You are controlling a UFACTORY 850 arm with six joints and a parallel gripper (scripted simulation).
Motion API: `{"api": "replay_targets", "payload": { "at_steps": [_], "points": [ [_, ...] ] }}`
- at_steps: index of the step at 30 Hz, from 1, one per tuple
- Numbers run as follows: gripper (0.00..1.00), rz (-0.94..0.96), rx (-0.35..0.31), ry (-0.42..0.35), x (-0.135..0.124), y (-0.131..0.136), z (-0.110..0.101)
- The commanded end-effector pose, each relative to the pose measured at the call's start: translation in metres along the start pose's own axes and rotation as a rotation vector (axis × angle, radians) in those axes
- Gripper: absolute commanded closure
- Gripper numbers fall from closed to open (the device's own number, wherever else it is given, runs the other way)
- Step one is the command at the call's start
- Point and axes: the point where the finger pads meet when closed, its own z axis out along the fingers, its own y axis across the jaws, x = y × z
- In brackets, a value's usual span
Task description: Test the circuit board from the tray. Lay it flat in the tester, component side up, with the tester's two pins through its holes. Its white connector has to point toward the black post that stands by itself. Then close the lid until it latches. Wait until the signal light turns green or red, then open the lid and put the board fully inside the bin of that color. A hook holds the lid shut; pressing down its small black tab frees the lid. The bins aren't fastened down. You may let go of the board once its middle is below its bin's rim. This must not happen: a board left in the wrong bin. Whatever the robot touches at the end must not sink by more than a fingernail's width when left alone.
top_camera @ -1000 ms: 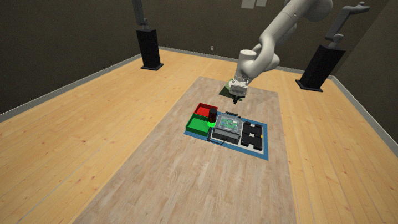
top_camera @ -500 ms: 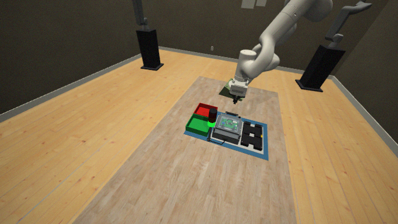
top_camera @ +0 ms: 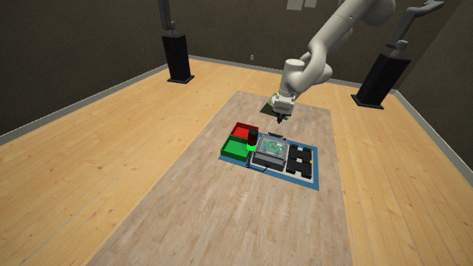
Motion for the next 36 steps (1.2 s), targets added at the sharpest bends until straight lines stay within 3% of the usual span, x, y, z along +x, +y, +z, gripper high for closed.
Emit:
{"api": "replay_targets", "payload": {
  "at_steps": [1,14,29,36],
  "points": [
    [1.00,0.000,-0.001,0.002,0.001,0.000,-0.001],
    [1.00,0.000,-0.001,0.002,0.001,-0.003,-0.001],
    [1.00,0.000,-0.001,0.002,0.005,-0.057,-0.001],
    [1.00,0.000,-0.001,0.002,0.005,-0.064,-0.001]
  ]
}}
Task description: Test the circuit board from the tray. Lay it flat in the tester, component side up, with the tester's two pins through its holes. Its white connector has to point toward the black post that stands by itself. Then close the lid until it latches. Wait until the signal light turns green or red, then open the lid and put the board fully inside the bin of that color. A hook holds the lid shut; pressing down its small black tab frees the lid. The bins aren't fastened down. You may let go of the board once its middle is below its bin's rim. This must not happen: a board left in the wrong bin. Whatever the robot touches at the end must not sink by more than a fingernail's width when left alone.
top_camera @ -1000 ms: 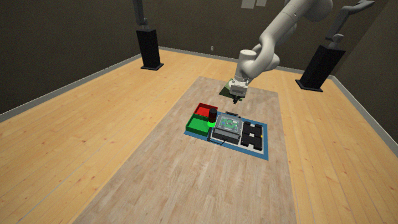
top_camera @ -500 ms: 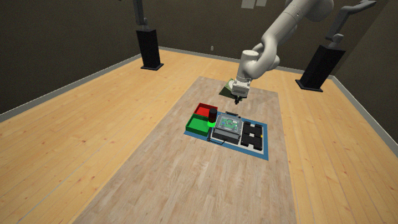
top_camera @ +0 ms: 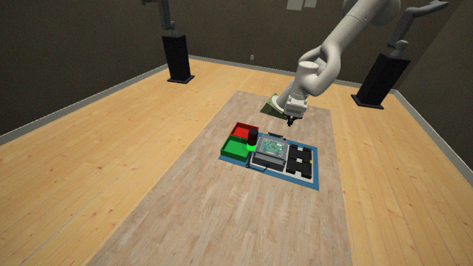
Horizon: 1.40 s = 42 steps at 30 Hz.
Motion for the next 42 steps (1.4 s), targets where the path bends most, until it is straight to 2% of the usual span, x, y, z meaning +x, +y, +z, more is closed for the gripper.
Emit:
{"api": "replay_targets", "payload": {
  "at_steps": [1,12,21,26,42],
  "points": [
    [1.00,0.000,-0.001,0.001,0.001,-0.006,-0.001],
    [1.00,0.000,-0.001,0.001,0.001,-0.006,0.012],
    [1.00,0.000,-0.001,0.001,0.001,-0.005,0.053],
    [1.00,0.000,-0.001,0.001,0.001,-0.005,0.067],
    [1.00,0.000,-0.001,0.001,0.001,-0.005,0.071]
  ]
}}
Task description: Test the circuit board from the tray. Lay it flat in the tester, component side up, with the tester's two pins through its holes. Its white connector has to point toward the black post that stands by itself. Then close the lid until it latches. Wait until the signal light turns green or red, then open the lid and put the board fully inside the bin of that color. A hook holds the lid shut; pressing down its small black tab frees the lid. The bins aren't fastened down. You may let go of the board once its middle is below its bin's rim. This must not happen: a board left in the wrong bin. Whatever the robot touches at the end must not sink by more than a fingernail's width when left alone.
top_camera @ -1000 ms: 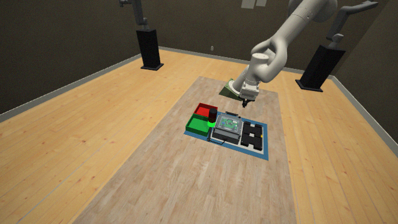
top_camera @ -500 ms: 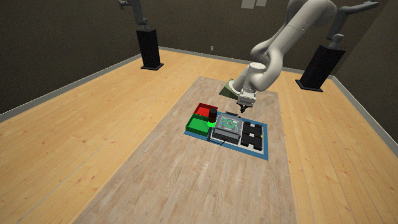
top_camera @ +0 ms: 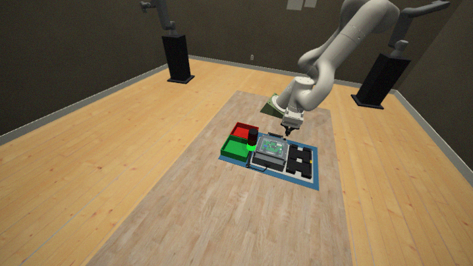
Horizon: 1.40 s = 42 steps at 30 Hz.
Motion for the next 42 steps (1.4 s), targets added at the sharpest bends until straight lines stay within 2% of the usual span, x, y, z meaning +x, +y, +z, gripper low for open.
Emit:
{"api": "replay_targets", "payload": {
  "at_steps": [1,16,42],
  "points": [
    [1.00,0.000,0.000,0.002,0.001,0.000,0.002],
    [1.00,0.000,0.000,0.002,0.002,0.000,0.024],
    [1.00,0.000,0.000,0.002,0.002,0.000,0.027]
  ]
}}
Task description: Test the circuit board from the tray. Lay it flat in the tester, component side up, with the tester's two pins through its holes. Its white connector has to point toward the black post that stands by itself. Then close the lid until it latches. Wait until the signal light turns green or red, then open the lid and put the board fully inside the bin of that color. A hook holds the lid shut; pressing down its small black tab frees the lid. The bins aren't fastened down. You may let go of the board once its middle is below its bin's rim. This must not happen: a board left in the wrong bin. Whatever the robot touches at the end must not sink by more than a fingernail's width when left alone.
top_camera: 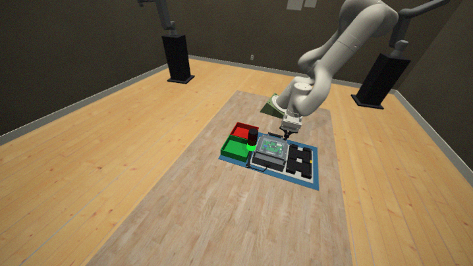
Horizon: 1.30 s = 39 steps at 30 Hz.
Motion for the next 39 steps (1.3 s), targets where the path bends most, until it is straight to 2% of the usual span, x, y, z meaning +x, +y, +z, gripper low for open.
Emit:
{"api": "replay_targets", "payload": {
  "at_steps": [1,39],
  "points": [
    [1.00,0.000,0.000,0.002,0.0008,0.0000,0.0001],
    [1.00,0.000,0.000,0.002,0.0008,0.0000,-0.0011]
  ]
}}
